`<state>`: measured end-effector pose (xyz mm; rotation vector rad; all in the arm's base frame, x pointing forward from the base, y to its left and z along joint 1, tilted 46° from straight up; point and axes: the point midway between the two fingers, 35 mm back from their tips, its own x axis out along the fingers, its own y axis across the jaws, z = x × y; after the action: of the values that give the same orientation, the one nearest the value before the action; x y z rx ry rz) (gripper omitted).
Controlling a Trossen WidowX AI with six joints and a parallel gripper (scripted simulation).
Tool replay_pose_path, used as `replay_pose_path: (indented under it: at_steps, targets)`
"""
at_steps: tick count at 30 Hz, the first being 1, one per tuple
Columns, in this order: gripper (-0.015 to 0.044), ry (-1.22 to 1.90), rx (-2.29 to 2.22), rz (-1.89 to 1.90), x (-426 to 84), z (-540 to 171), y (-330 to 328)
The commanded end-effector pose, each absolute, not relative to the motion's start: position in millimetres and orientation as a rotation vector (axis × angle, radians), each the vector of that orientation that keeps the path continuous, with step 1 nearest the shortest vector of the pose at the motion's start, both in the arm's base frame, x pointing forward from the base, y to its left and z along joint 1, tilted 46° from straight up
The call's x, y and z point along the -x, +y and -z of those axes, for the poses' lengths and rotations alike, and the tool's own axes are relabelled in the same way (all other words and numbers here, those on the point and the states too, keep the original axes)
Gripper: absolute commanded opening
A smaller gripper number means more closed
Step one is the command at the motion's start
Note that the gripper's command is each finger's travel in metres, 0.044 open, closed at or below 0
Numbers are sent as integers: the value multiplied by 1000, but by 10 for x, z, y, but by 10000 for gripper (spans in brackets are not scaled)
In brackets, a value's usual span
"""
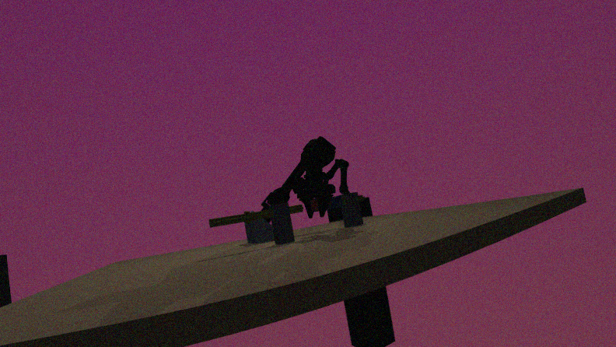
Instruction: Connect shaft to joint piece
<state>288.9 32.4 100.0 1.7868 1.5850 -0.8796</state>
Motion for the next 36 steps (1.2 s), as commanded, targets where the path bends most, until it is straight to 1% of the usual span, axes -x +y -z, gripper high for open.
replay_pose_path:
  at_steps: [1,7,16,22,36]
  targets:
    - [440,1584,-1787,879,-2890,-1000,322]
    - [440,1602,-1798,865,-2882,-1008,308]
    - [440,1744,-1991,643,-2853,-1172,109]
    - [440,1745,-1996,637,-2854,-1176,104]
    - [440,1520,-1740,360,-2817,-1686,-429]
